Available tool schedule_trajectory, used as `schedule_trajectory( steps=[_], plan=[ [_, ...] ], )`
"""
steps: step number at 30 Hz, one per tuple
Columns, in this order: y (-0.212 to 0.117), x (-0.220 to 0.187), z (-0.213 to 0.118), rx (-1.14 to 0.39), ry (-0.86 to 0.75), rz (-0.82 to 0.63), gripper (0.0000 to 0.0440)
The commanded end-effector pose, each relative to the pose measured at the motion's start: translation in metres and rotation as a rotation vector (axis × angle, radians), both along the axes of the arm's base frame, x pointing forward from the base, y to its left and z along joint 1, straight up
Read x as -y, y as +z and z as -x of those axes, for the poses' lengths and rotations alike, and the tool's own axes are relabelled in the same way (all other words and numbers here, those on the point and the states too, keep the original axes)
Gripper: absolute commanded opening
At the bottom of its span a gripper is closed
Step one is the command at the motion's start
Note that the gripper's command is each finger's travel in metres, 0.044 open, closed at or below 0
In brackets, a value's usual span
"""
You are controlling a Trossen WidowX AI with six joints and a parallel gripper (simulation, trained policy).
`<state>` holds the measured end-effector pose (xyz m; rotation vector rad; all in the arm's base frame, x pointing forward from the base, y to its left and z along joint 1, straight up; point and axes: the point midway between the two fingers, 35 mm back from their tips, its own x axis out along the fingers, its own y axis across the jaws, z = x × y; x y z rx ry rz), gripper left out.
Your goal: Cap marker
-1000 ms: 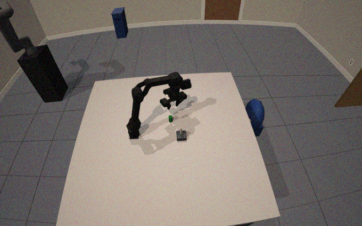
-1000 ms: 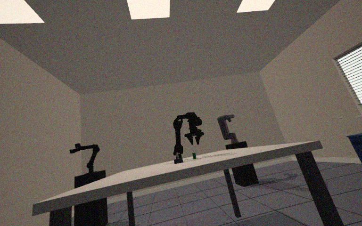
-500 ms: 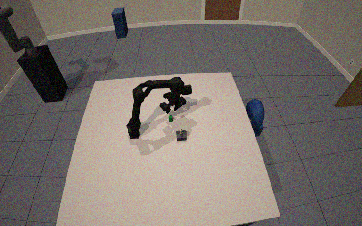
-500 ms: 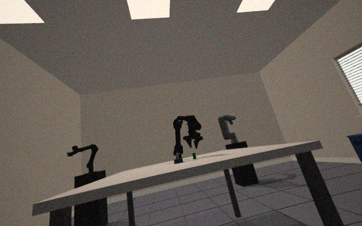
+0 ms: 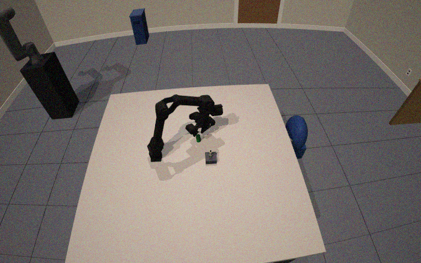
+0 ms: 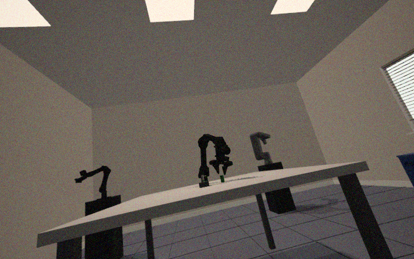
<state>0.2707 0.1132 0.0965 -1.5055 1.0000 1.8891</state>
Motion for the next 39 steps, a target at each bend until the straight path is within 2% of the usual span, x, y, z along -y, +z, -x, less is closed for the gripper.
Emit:
schedule_trajectory(
  steps=[1,10,14,17,22,29,39],
  plan=[
    [-0.013,0.0,0.003,-0.017,0.025,-0.007,0.0275],
    [-0.033,0.001,0.005,-0.007,0.085,-0.007,0.0257],
    [-0.038,0.002,0.006,0.002,0.111,-0.001,0.0231],
    [-0.039,0.003,0.006,0.017,0.126,0.002,0.0183],
    [-0.029,0.002,0.002,0.06,0.141,-0.004,0.0054],
    [-0.008,0.003,-0.013,0.142,0.14,-0.028,0.0079],
    [0.026,0.015,-0.032,0.22,0.107,-0.055,0.007]
  ],
)
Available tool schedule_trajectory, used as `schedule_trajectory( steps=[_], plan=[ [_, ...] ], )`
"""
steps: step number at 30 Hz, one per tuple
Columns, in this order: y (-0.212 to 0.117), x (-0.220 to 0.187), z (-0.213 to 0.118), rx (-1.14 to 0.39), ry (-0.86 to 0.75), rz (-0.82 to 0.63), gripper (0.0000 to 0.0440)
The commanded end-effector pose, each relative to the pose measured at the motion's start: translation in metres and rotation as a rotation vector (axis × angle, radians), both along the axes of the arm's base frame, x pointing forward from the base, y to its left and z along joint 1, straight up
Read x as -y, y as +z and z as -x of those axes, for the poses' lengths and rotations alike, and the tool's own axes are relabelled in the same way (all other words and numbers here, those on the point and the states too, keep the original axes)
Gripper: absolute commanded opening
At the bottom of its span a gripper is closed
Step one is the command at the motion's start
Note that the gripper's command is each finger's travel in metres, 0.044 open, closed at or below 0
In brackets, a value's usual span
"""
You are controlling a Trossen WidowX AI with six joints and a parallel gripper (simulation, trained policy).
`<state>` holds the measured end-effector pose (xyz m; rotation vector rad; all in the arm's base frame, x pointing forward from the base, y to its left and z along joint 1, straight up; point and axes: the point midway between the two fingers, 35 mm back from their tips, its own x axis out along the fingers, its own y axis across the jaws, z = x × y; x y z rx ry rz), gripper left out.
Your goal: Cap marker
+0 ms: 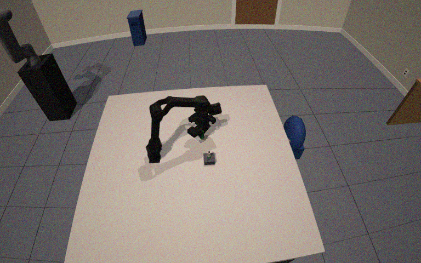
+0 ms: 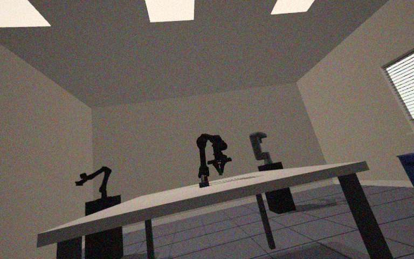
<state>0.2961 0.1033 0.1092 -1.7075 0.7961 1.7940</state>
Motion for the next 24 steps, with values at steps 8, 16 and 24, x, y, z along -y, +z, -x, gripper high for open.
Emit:
schedule_trajectory(
  steps=[8,16,24],
  plan=[
    [0.036,0.026,-0.021,0.064,-0.046,-0.028,0.0062],
    [0.049,0.05,-0.03,0.073,-0.093,-0.028,0.0053],
    [0.055,0.084,-0.037,0.065,-0.153,-0.019,0.004]
  ],
)
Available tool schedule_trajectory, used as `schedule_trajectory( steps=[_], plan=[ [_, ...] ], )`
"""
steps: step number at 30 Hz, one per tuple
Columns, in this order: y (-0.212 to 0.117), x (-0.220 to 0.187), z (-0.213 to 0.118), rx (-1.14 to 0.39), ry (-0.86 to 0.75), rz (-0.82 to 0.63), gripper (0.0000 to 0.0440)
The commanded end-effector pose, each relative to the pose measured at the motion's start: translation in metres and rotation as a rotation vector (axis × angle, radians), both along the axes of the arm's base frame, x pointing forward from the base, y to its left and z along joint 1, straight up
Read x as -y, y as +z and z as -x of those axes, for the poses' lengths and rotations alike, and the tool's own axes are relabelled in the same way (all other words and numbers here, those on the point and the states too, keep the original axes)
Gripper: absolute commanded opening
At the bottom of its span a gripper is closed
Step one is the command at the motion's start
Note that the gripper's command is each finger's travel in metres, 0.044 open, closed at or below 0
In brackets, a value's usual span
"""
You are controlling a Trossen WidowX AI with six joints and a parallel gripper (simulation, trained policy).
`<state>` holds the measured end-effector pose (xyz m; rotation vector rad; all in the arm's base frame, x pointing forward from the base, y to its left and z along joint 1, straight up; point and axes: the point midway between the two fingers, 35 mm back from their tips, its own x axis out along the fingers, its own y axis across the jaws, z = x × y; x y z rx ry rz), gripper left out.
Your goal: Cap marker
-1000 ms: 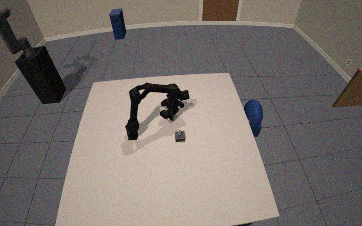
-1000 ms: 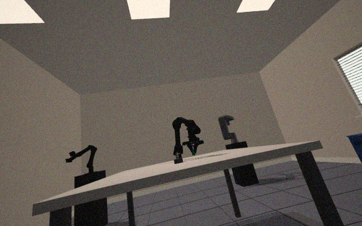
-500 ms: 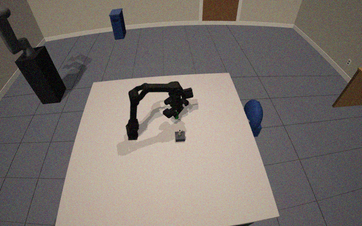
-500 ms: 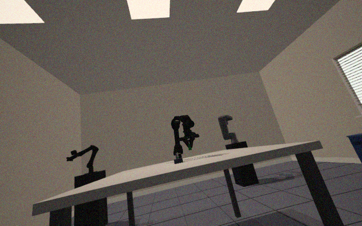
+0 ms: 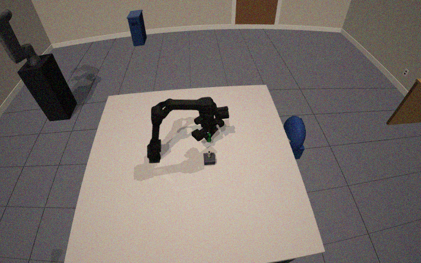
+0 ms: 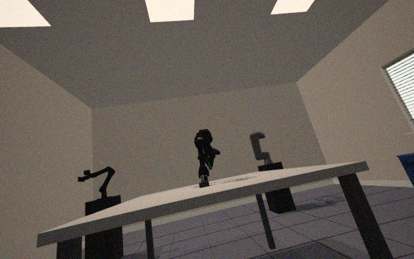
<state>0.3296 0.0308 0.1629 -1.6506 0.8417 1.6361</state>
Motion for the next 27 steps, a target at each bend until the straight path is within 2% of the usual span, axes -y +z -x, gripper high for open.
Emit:
schedule_trajectory(
  steps=[1,13,27],
  plan=[
    [0.001,0.016,-0.004,-0.007,-0.023,0.002,0.0039],
    [0.005,0.061,0.0,-0.035,-0.103,0.002,0.0016],
    [-0.017,0.065,0.003,-0.086,-0.117,-0.025,0.0]
  ],
)
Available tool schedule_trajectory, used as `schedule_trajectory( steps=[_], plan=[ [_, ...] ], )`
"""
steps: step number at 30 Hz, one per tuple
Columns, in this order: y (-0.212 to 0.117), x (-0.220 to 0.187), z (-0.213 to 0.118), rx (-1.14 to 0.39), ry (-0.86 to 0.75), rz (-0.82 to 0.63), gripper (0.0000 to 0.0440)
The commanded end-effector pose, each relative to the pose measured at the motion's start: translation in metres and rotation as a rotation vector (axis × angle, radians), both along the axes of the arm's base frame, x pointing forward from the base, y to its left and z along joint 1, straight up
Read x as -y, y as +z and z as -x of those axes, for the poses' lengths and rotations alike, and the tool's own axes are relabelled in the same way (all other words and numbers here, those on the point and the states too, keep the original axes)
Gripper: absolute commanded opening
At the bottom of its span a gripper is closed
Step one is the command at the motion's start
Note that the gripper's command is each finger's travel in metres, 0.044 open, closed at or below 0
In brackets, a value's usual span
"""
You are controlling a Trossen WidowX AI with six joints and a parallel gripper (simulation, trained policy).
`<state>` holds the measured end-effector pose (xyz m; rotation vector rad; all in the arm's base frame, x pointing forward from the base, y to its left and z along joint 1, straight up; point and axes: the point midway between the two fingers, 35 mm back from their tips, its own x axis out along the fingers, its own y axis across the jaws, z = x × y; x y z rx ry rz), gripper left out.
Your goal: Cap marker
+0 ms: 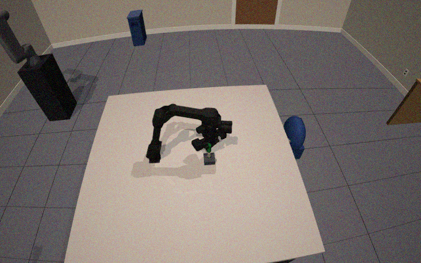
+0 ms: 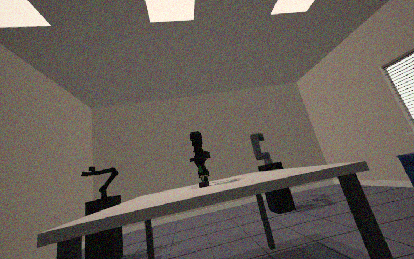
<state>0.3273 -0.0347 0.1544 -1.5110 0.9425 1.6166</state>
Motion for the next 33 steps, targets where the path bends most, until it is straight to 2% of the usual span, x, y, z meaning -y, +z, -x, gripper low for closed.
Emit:
schedule_trajectory(
  steps=[1,29,30,33],
  plan=[
    [-0.01,-0.001,0.001,-0.02,0.005,-0.013,0.0],
    [-0.069,-0.001,0.006,-0.056,0.081,-0.037,0.0009],
    [-0.07,-0.001,0.006,-0.059,0.082,-0.036,0.0035],
    [-0.072,0.0,0.008,-0.061,0.093,-0.037,0.0044]
  ],
)
